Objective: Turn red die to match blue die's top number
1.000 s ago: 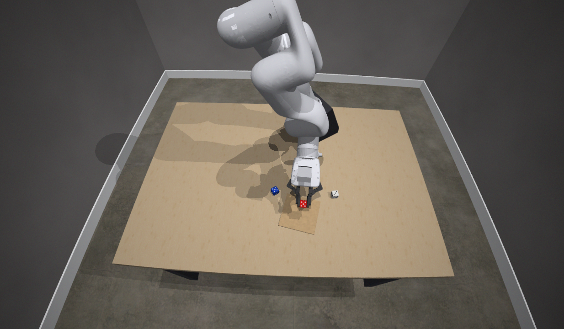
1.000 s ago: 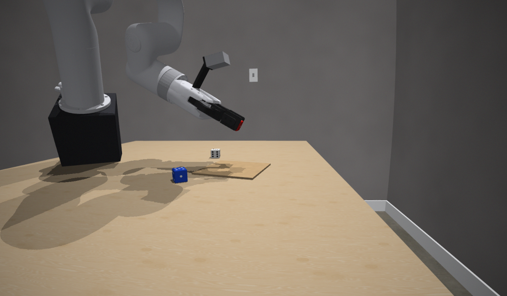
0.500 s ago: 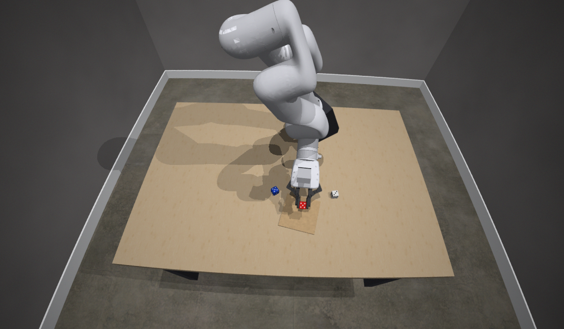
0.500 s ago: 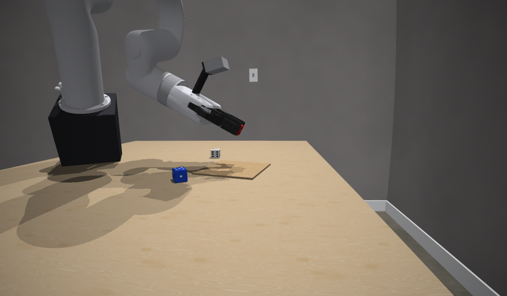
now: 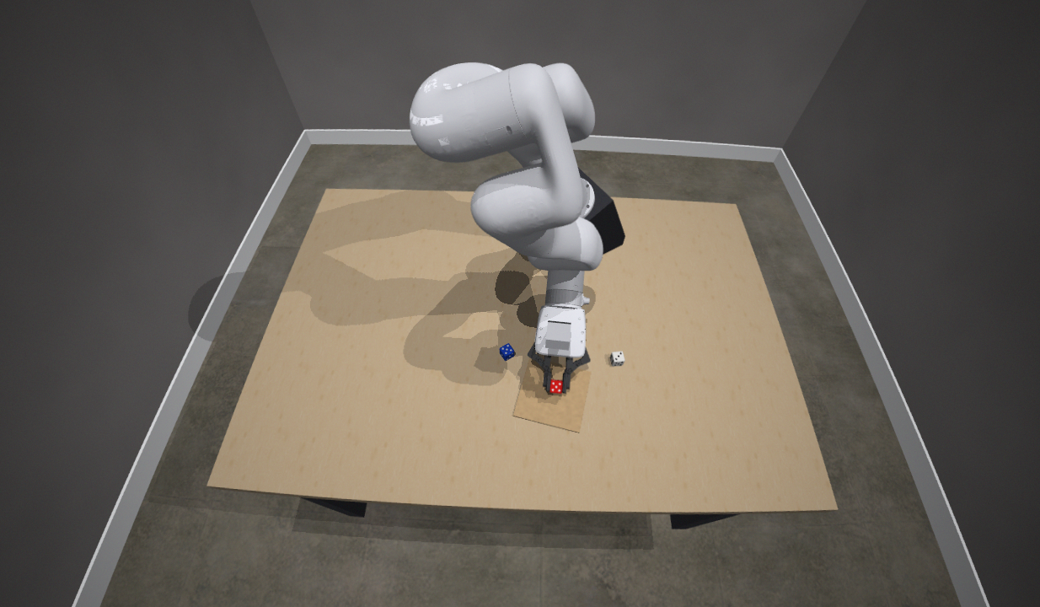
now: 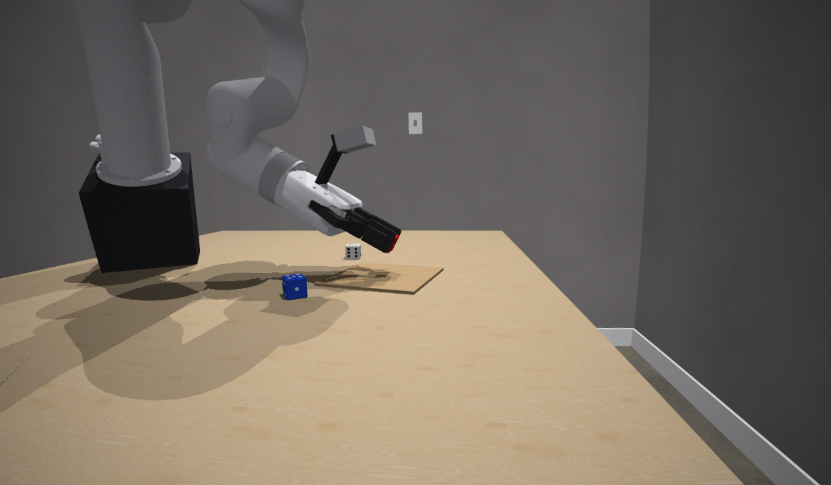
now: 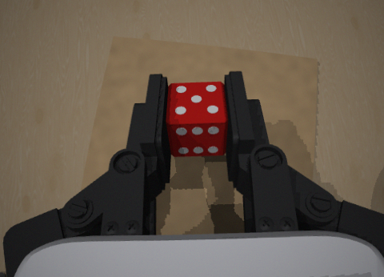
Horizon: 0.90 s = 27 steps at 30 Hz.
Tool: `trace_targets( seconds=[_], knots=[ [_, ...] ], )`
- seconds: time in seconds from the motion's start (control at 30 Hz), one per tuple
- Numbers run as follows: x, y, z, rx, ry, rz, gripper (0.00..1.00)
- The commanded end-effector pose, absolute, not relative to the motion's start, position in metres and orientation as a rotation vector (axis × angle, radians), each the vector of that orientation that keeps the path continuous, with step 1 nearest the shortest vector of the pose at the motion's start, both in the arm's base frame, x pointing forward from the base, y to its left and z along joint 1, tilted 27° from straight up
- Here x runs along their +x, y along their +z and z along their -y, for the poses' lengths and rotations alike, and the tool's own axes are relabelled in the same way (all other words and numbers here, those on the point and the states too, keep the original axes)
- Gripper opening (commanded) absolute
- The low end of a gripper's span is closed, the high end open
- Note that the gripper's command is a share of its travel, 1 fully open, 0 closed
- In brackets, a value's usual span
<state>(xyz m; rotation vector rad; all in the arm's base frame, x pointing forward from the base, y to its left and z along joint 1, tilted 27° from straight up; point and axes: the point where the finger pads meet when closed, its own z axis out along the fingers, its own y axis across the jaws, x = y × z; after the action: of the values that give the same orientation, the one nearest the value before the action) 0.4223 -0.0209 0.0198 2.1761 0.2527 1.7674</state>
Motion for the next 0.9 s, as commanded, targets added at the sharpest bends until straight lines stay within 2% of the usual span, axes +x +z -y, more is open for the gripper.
trace_targets(
  seconds=[0.0,0.87],
  knots=[
    [0.4271,0.0093,0.0250,2.171,1.774,-0.256,0.21],
    [0.4294,0.0016,0.0281,2.171,1.774,-0.256,0.21]
  ],
)
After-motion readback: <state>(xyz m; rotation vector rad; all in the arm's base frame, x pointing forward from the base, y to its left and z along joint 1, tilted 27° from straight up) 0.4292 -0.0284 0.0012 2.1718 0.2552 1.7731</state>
